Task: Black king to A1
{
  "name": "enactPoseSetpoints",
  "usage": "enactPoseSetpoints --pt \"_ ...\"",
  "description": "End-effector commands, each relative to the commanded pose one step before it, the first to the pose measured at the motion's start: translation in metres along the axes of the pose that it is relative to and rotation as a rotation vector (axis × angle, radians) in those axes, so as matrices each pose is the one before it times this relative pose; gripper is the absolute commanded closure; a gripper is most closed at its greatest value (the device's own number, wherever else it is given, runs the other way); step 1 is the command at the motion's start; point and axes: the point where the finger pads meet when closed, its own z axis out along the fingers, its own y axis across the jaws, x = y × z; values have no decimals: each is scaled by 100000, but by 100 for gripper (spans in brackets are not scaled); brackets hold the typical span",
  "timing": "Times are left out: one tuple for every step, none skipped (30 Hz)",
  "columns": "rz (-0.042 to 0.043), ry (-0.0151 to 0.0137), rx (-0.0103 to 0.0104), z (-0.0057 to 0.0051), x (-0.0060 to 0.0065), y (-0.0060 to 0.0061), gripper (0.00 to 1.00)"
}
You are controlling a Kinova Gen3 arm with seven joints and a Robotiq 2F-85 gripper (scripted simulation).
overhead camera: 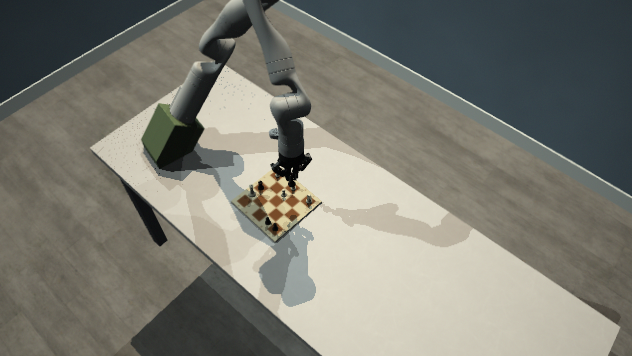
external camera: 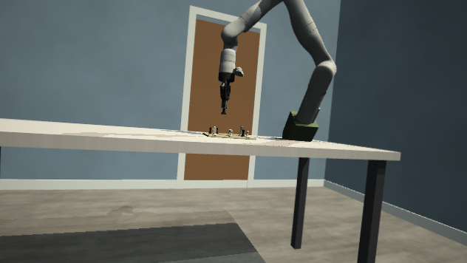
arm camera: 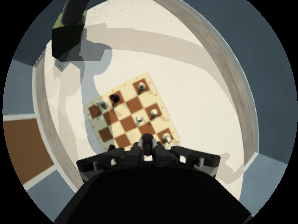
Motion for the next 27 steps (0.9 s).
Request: enactPoseSetpoints --pt "29 -299 27 -124 -73 -18 100" --pt "0 0 0 0 0 0 100" --pt "44 1 1 0 1 -7 100" --pt "288 8 4 2 10 -43 100" --pt "729 20 9 4 24 -110 100" --pt "1316 35 16 7 42 -198 100" --pt "2006 51 24 10 62 -302 100" --pt "2757 66 32 13 79 -414 100" --pt "3533 78 39 16 90 -530 100" --pt "4300 85 44 17 94 -644 100" --pt "5029 87 47 18 87 -751 100" --pt "5695 82 45 17 67 -846 100" --pt "6276 72 40 15 37 -926 100" --pt "6751 57 30 11 -5 -986 100" --pt "7108 39 16 7 -54 -1026 100" --pt "0 0 0 0 0 0 100" --pt "0 0 0 0 0 0 100" --pt "7334 19 -2 3 -108 -1043 100" --pt "7421 -1 -22 -2 -163 -1036 100" --pt "7368 -19 -42 -7 -214 -1007 100" --pt "7174 -33 -61 -11 -257 -957 100" --pt "6844 -44 -78 -14 -289 -890 100" --pt "6389 -50 -91 -17 -308 -808 100" --pt "5820 -53 -98 -18 -311 -716 100" --pt "5158 -51 -99 -18 -300 -617 100" --pt "4423 -47 -94 -17 -275 -515 100" --pt "3643 -40 -84 -15 -239 -414 100"
